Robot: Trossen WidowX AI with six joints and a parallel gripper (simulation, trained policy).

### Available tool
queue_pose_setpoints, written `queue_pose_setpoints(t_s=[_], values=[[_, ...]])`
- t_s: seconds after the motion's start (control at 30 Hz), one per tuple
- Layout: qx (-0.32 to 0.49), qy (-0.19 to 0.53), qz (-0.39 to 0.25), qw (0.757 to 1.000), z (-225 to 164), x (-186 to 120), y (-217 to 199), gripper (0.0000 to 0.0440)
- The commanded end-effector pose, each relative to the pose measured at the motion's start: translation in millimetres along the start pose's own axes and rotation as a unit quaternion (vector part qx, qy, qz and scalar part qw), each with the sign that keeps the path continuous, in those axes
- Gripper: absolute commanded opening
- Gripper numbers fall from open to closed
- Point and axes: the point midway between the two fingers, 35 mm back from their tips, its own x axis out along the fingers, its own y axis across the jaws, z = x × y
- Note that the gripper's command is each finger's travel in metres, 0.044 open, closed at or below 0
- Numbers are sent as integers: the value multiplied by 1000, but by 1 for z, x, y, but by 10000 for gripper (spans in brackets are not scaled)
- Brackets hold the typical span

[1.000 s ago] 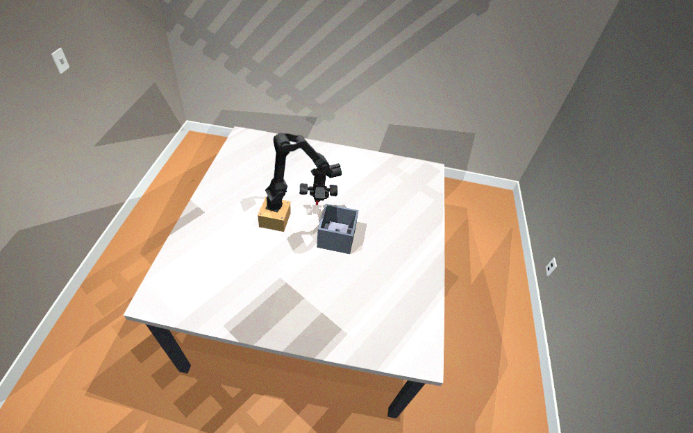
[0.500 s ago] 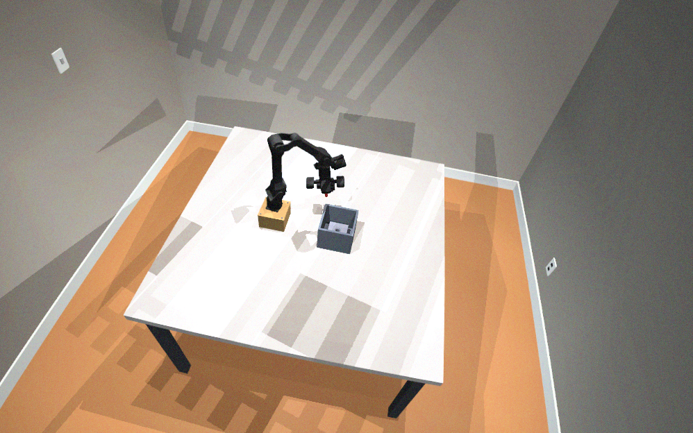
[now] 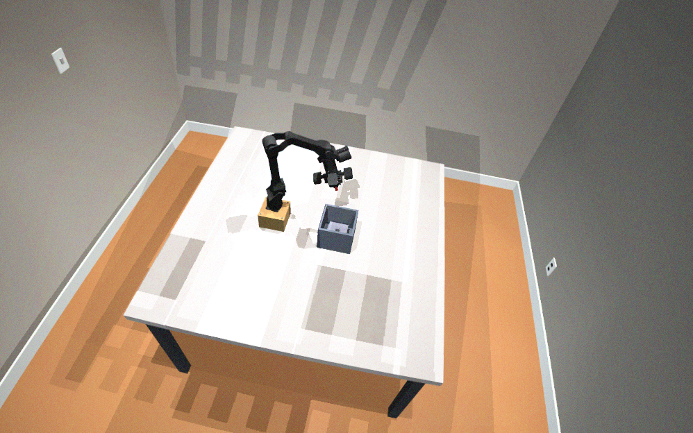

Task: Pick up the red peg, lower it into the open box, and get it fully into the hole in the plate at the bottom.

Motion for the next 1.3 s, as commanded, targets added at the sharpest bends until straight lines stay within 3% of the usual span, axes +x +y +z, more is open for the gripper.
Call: queue_pose_setpoints(t_s=[0.0,0.5,1.27], values=[[-1,-7,10,1000,8,-11,8,0],[14,-55,17,998,67,-41,26,0],[41,-89,-37,994,139,-42,15,0]])
